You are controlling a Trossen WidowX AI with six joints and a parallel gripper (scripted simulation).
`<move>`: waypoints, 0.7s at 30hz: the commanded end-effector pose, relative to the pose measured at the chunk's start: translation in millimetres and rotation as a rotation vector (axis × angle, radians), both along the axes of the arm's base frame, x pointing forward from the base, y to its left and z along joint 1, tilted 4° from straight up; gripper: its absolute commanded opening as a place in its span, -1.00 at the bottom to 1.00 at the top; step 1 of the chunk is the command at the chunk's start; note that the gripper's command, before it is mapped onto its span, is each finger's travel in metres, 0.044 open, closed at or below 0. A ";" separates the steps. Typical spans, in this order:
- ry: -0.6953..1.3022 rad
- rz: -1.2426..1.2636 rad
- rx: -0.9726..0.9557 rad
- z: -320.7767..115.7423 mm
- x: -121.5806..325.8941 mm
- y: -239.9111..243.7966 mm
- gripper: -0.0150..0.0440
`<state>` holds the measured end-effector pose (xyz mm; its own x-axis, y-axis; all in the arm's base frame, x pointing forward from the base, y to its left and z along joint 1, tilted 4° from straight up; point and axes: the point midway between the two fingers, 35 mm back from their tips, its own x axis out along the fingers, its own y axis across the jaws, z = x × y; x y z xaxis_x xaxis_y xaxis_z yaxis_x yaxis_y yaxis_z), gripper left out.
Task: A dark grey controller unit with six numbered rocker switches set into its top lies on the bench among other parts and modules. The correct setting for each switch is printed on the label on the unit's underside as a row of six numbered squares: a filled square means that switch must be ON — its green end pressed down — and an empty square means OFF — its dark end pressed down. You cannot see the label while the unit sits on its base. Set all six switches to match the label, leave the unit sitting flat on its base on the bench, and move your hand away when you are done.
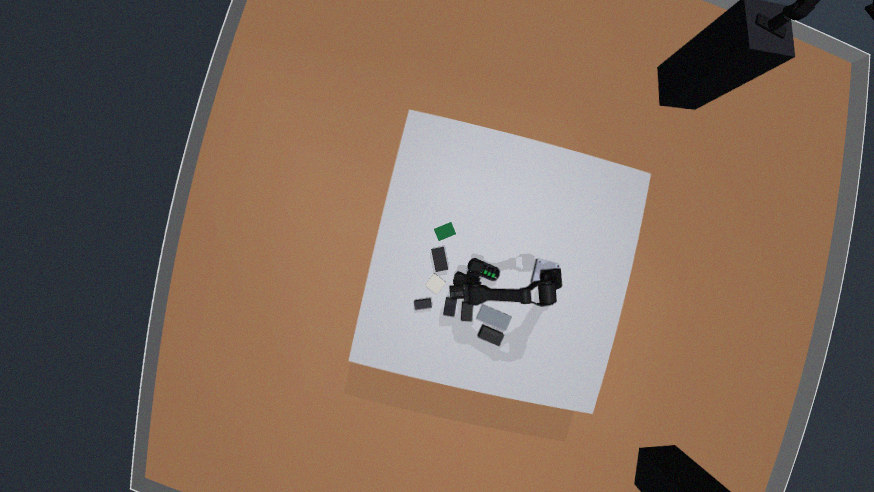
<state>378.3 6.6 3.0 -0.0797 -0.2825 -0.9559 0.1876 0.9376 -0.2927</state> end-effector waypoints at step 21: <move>0.014 -0.010 -0.014 -1.9 -5.5 -18.3 -0.49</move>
<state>377.3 -2.3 3.7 -0.0766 -0.2851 -0.9554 0.1881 0.9369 -0.2947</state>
